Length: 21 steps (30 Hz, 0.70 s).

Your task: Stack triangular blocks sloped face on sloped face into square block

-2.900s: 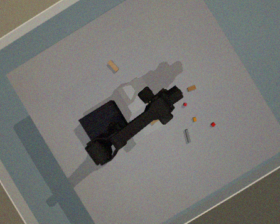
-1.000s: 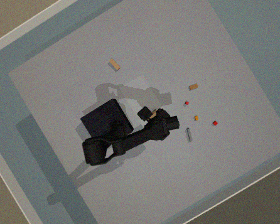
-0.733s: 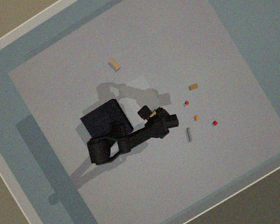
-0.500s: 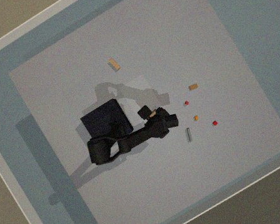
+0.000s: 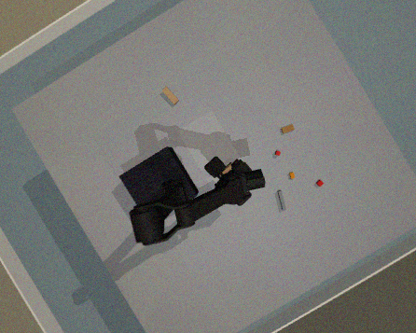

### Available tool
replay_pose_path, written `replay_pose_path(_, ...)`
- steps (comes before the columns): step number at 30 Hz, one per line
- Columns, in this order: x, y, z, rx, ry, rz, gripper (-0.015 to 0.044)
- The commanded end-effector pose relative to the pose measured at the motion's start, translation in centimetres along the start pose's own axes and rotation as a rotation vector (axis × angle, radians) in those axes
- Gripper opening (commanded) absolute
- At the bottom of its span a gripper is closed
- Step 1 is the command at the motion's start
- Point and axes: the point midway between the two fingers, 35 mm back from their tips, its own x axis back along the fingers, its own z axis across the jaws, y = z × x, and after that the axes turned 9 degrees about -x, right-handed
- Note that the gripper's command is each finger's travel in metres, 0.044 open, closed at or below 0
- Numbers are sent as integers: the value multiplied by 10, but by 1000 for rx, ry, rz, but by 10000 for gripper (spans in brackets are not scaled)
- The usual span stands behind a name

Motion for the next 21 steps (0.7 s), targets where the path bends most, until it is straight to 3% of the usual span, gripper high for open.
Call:
replay_pose_path(1, 0, 1, 0, -6, -4, 0, 0)
replay_pose_path(21, -12, 6, 0, -5, -4, 0, 0)
